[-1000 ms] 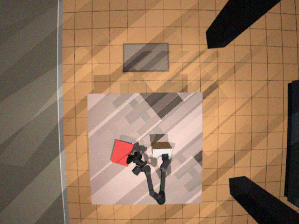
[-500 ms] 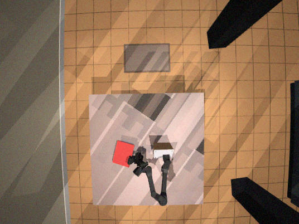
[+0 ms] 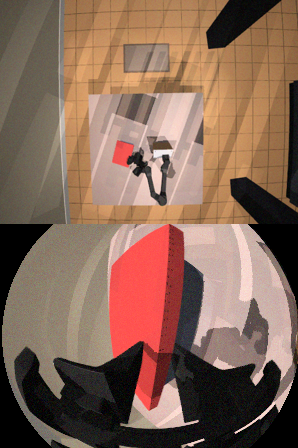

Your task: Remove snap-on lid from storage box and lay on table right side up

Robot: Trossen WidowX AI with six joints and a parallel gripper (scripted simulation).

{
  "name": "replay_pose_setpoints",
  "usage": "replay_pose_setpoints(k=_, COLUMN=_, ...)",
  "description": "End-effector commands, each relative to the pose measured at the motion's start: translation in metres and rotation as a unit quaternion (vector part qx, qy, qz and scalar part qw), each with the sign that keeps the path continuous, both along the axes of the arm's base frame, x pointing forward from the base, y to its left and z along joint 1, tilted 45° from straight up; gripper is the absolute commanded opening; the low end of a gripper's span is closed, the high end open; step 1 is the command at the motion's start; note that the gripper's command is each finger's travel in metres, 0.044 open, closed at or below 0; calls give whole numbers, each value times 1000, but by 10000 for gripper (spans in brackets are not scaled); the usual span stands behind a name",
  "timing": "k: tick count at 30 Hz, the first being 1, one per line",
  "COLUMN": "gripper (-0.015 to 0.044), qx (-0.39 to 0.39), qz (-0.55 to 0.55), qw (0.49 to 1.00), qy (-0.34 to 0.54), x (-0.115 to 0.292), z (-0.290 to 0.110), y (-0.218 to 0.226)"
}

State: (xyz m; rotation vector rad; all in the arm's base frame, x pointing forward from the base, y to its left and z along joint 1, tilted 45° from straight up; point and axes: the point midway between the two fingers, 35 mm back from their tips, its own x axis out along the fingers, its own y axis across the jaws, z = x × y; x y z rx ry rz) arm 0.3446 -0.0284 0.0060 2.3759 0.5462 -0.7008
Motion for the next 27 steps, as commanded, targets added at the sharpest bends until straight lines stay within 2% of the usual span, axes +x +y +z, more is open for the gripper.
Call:
replay_pose_setpoints(k=1, gripper=0, qx=0, qz=0, qw=1000, qy=0, x=0, z=0, y=0)
replay_pose_setpoints(k=27, gripper=0, qx=0, qz=0, qw=1000, qy=0, x=2, z=0, y=-1)
